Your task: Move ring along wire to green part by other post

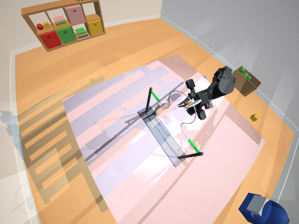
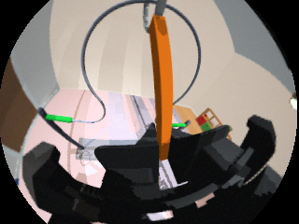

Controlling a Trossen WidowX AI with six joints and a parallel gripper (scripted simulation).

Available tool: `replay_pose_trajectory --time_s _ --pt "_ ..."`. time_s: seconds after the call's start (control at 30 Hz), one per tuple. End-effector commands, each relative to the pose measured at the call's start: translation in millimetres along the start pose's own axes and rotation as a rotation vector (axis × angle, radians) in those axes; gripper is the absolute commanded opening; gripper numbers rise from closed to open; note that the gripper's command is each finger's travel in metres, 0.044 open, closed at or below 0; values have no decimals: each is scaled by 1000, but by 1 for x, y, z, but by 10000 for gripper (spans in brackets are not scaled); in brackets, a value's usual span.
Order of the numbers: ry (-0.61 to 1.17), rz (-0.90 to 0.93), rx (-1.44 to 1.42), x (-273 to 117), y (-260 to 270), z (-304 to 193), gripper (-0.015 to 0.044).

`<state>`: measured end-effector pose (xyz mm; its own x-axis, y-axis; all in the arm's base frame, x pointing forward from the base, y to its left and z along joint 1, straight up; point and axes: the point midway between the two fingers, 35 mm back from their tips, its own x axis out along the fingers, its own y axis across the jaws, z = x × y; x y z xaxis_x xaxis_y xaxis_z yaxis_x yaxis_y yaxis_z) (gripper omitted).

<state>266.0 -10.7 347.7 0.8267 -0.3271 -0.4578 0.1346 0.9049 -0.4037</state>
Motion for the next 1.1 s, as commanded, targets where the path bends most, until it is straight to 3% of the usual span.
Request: replay_pose_trajectory --time_s 0.0,1.07 --pt "-6 -27 -42 0 -1 0 -150" --pt "-56 -267 -406 0 -19 4 -150"
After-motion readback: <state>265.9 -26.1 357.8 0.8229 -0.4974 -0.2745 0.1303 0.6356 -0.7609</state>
